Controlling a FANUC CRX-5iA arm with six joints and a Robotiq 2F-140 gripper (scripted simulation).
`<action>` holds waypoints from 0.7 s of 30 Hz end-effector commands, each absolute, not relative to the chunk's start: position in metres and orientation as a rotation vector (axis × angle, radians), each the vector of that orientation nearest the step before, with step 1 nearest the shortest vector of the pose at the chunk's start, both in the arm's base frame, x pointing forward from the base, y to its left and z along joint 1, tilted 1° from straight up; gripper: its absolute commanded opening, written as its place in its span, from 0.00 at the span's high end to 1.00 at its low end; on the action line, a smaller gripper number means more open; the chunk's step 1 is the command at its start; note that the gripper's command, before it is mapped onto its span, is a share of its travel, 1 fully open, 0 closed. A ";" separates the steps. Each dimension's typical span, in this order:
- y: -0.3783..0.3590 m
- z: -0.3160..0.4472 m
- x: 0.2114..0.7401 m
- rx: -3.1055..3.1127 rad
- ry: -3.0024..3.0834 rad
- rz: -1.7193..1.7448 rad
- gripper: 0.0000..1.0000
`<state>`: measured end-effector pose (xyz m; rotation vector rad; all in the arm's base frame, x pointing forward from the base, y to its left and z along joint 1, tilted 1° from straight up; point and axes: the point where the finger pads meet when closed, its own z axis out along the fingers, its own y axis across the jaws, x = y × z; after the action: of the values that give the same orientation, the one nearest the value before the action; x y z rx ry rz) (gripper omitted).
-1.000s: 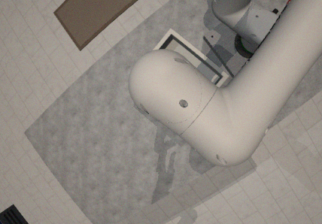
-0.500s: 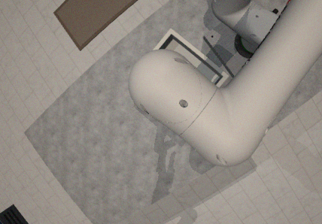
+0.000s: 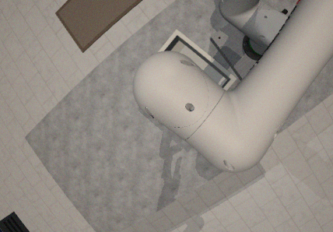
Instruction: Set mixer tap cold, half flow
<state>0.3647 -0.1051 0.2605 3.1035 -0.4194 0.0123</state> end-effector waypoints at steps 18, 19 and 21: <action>-0.105 0.250 0.365 3.103 -0.419 0.013 0.58; -0.105 0.249 0.365 3.103 -0.419 0.013 0.58; -0.105 0.246 0.365 3.103 -0.419 0.013 0.58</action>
<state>0.3648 -0.1052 0.2480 3.1035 -0.4194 0.0123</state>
